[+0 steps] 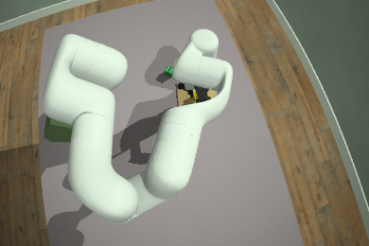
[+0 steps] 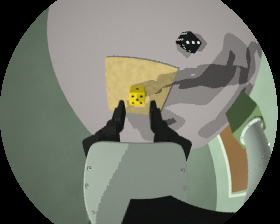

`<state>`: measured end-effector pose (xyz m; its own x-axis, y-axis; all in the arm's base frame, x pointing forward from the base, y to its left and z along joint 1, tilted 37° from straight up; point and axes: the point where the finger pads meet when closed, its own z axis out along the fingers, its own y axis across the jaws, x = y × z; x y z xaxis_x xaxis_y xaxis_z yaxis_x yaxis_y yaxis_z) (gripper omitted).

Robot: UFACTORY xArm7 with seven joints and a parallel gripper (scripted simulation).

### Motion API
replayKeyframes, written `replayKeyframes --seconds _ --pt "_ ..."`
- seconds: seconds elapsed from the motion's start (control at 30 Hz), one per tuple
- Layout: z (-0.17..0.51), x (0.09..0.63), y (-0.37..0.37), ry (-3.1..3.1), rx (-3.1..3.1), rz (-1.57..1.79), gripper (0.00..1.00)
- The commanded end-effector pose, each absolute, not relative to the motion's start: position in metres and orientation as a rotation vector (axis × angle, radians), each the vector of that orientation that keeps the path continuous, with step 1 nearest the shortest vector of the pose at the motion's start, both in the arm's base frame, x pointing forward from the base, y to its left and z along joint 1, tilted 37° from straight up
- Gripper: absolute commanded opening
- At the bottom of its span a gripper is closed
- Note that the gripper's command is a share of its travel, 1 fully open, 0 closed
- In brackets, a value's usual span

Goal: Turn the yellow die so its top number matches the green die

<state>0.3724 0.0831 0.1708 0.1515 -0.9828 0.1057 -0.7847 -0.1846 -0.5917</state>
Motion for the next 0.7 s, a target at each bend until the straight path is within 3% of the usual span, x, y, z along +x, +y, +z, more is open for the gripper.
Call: replayKeyframes --seconds 0.0,0.67 --pt "0.1668 0.3763 0.0836 1.684 -2.036 -0.676 0.47" --pt "0.1615 0.3802 0.0839 1.684 -2.036 -0.676 0.47"
